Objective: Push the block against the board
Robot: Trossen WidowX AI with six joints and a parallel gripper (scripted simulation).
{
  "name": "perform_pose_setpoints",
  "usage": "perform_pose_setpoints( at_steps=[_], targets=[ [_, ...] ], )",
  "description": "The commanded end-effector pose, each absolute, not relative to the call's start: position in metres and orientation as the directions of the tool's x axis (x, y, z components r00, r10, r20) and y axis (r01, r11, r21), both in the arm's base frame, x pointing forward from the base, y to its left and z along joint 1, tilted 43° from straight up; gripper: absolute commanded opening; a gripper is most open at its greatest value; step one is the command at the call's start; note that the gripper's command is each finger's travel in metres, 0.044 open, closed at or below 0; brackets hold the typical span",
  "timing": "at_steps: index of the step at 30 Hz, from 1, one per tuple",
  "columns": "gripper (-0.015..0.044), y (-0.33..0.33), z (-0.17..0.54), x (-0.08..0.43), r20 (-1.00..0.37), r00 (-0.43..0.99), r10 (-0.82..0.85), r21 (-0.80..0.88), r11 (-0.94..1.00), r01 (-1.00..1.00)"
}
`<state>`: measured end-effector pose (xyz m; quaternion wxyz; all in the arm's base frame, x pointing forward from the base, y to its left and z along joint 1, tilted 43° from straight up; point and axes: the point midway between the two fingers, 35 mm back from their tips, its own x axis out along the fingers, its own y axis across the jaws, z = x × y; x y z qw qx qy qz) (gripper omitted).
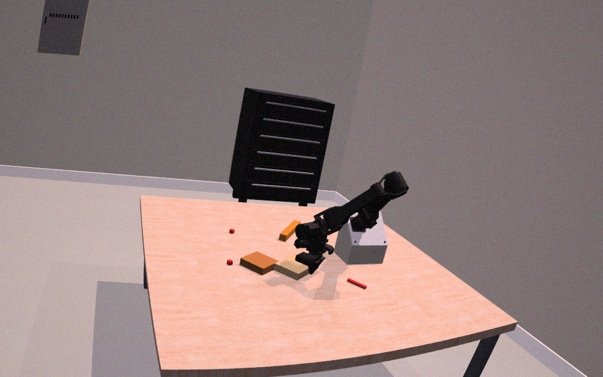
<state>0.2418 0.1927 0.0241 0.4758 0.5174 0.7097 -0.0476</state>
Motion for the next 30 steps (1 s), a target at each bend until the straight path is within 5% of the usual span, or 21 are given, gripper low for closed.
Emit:
perform_pose_setpoints(
  at_steps=[1,30],
  targets=[
    [0.0000,0.190,0.021,0.248,-0.728,-0.007,0.686,0.427,0.461,0.778],
    [0.0000,0.173,0.004,0.270,-0.731,-0.007,0.682,0.426,0.464,0.777]
  ],
)
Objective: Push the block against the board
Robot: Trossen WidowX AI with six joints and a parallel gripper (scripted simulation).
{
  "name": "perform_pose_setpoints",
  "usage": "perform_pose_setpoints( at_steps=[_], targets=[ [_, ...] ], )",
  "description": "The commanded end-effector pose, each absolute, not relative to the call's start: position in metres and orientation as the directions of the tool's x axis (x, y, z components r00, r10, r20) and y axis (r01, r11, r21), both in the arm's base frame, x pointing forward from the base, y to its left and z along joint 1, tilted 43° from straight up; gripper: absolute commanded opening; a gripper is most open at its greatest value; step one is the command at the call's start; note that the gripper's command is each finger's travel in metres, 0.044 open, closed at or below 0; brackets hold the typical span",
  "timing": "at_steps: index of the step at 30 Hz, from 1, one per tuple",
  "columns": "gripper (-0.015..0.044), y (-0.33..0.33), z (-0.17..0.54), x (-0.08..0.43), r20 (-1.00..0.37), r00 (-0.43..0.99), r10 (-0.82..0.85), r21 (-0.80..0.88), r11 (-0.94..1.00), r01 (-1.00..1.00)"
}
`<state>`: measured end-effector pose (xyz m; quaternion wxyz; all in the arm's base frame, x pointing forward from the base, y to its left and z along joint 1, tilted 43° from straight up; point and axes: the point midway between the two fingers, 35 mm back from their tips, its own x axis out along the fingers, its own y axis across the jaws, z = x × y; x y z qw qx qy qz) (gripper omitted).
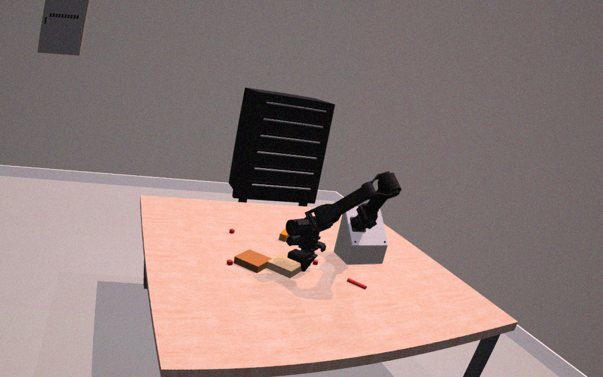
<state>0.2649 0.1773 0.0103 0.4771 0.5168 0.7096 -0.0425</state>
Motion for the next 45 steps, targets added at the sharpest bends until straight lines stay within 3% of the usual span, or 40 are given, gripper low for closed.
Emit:
perform_pose_setpoints(
  at_steps=[1,45],
  targets=[
    [0.0000,0.172,0.004,0.271,-0.731,-0.007,0.682,0.426,0.464,0.777],
    [0.0000,0.141,-0.025,0.299,-0.727,-0.005,0.686,0.429,0.461,0.777]
  ],
)
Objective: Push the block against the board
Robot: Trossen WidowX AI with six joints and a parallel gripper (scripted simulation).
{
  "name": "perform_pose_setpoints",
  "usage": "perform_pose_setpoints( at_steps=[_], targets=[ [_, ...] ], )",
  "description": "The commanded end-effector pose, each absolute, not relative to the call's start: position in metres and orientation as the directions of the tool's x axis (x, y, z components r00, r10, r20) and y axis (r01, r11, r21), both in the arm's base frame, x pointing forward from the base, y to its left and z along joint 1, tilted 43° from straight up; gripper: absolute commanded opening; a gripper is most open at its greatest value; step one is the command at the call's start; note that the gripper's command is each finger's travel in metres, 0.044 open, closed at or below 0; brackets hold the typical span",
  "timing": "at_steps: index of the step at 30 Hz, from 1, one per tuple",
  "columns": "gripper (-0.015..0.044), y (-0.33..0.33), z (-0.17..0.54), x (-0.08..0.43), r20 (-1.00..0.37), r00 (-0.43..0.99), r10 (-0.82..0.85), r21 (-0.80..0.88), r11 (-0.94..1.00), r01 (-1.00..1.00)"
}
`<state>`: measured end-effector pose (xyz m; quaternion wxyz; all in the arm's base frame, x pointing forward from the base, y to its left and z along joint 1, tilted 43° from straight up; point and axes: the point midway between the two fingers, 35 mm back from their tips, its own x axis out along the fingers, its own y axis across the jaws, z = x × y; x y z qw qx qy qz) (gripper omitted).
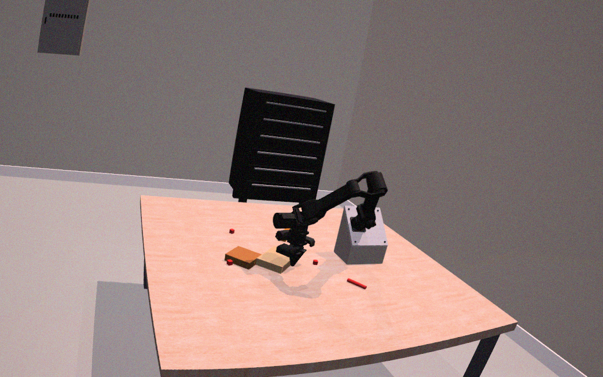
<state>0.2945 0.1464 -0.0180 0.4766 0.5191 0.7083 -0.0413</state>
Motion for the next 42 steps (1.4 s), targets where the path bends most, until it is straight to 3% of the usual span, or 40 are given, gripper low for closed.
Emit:
perform_pose_setpoints(
  at_steps=[1,42],
  targets=[
    [0.0000,0.141,-0.025,0.299,-0.727,-0.005,0.686,0.429,0.461,0.777],
    [0.0000,0.168,0.004,0.272,-0.722,-0.006,0.692,0.433,0.459,0.776]
  ],
)
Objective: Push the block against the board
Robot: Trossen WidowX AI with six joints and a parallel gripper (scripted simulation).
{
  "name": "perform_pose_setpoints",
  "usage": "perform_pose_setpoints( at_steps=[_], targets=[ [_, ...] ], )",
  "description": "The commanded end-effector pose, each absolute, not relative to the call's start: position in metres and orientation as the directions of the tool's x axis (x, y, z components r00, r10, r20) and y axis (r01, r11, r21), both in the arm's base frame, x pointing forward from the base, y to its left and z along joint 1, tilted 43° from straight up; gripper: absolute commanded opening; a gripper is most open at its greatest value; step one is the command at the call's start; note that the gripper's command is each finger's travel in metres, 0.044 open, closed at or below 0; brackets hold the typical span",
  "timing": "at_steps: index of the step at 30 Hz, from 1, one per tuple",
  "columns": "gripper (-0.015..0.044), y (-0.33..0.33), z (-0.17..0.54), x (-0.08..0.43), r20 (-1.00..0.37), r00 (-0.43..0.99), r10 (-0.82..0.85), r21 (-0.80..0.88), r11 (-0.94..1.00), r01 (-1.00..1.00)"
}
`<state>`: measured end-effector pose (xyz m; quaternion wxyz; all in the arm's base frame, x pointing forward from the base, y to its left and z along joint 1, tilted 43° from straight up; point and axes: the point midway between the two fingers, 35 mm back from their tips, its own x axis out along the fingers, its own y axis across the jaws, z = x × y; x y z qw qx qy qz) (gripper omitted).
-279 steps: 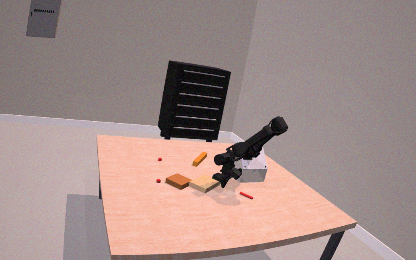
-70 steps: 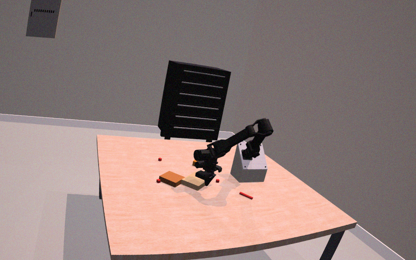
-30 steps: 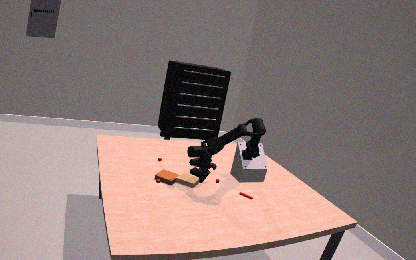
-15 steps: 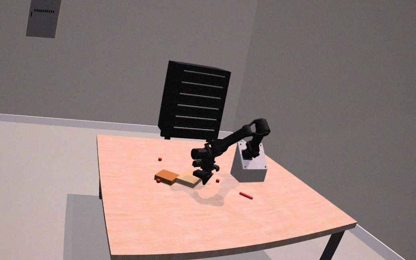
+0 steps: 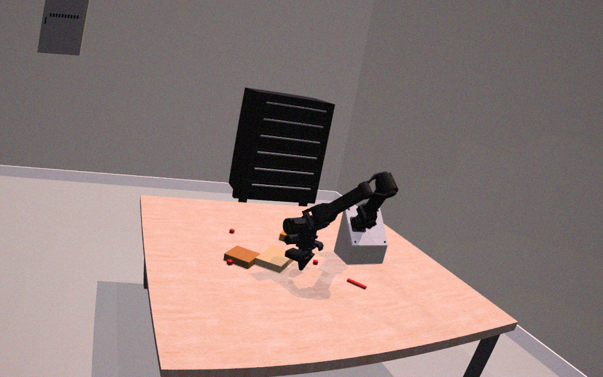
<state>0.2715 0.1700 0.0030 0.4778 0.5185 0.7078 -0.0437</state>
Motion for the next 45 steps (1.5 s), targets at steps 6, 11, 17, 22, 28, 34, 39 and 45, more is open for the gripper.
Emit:
perform_pose_setpoints(
  at_steps=[6,11,17,22,28,34,39,45],
  targets=[
    [0.0000,0.132,0.043,0.272,-0.726,-0.006,0.688,0.429,0.460,0.777],
    [0.0000,0.132,0.043,0.272,-0.726,-0.006,0.688,0.429,0.460,0.777],
    [0.0000,0.125,0.031,0.276,-0.733,-0.001,0.680,0.485,0.522,0.702],
    [0.0000,0.114,0.021,0.280,-0.737,0.000,0.676,0.555,0.605,0.571],
    [0.0000,0.099,0.008,0.284,-0.741,0.000,0.671,0.617,0.682,0.393],
    [0.0000,0.085,-0.004,0.286,-0.744,0.000,0.668,0.655,0.729,0.198],
    [0.0000,0.073,-0.014,0.287,-0.745,-0.001,0.667,0.667,0.745,0.029],
    [0.0000,0.059,-0.027,0.287,-0.745,-0.002,0.667,0.657,0.733,-0.174]
  ],
)
